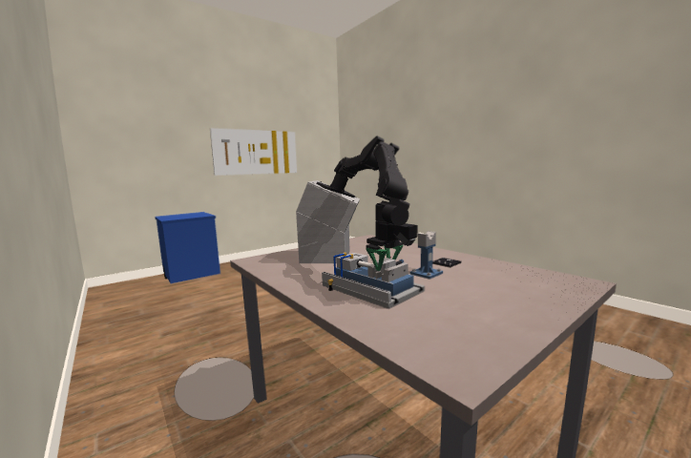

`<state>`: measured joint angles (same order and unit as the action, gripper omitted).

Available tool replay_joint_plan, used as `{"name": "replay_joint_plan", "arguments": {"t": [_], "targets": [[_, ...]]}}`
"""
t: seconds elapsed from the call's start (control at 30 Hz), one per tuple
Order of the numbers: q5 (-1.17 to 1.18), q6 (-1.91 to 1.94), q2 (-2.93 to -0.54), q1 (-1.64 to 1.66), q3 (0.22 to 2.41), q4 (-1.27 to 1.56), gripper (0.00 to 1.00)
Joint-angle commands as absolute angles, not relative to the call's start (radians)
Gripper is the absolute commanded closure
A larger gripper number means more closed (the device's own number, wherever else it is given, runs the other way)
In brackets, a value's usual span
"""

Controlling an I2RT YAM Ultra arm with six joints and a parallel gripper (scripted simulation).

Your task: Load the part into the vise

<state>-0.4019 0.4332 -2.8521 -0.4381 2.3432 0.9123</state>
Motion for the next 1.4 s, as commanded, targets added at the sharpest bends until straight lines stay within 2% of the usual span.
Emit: {"name": "replay_joint_plan", "arguments": {"t": [0.0,0.37,0.4,1.37], "targets": [[-0.407,0.436,-2.843,-0.454,2.386,0.901,1.0],[-0.407,0.436,-2.843,-0.454,2.386,0.901,1.0],[-0.407,0.436,-2.843,-0.454,2.386,0.901,0.26],[-0.407,0.436,-2.846,-0.454,2.391,0.906,0.26]]}}
